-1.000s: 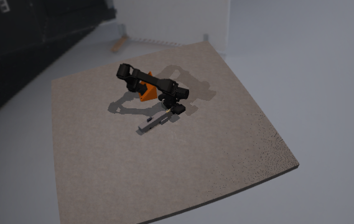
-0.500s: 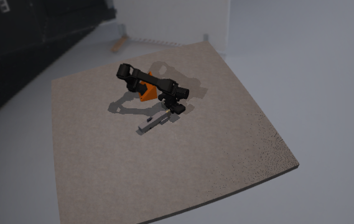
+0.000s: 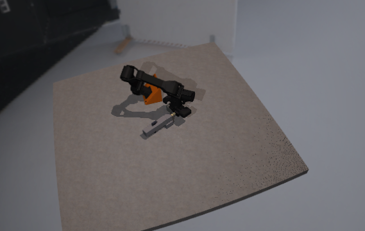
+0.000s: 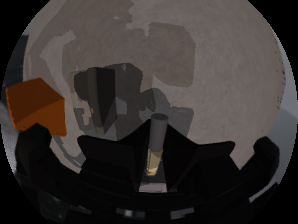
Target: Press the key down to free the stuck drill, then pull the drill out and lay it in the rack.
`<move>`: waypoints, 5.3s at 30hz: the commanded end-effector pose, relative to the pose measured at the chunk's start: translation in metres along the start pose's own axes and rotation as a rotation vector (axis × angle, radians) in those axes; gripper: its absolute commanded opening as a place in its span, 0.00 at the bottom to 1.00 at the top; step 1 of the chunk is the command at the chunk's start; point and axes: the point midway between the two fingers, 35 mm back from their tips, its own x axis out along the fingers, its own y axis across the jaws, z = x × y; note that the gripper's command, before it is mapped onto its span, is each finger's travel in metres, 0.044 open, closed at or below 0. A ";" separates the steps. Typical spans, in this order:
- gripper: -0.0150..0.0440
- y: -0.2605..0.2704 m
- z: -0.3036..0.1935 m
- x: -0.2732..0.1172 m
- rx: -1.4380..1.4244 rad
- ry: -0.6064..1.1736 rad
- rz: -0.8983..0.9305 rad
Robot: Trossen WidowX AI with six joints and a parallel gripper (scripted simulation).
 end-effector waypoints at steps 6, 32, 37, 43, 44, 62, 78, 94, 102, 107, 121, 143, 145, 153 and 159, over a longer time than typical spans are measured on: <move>0.25 0.000 0.006 0.000 0.003 0.000 -0.001; 0.25 -0.001 0.041 -0.002 0.003 -0.003 -0.002; 0.25 -0.001 0.050 -0.003 0.003 -0.003 -0.003; 0.25 -0.001 0.057 -0.003 0.003 -0.004 -0.003; 0.25 -0.001 0.058 -0.003 0.003 -0.004 -0.003; 0.25 0.000 0.067 -0.008 0.003 -0.005 -0.003; 0.25 0.000 0.065 -0.015 0.003 -0.005 -0.003; 0.25 0.000 0.064 -0.022 0.003 -0.005 -0.003; 0.25 0.000 0.063 -0.026 0.003 -0.005 -0.003; 0.25 0.001 0.063 -0.028 0.002 -0.005 -0.003; 0.25 0.001 0.062 -0.034 0.002 -0.005 -0.003; 0.25 0.001 0.063 -0.044 0.002 -0.006 -0.003; 0.25 0.001 0.063 -0.044 0.002 -0.006 -0.003; 0.25 0.008 0.064 -0.044 0.002 -0.006 -0.003; 0.25 0.019 0.066 -0.041 0.001 -0.006 -0.002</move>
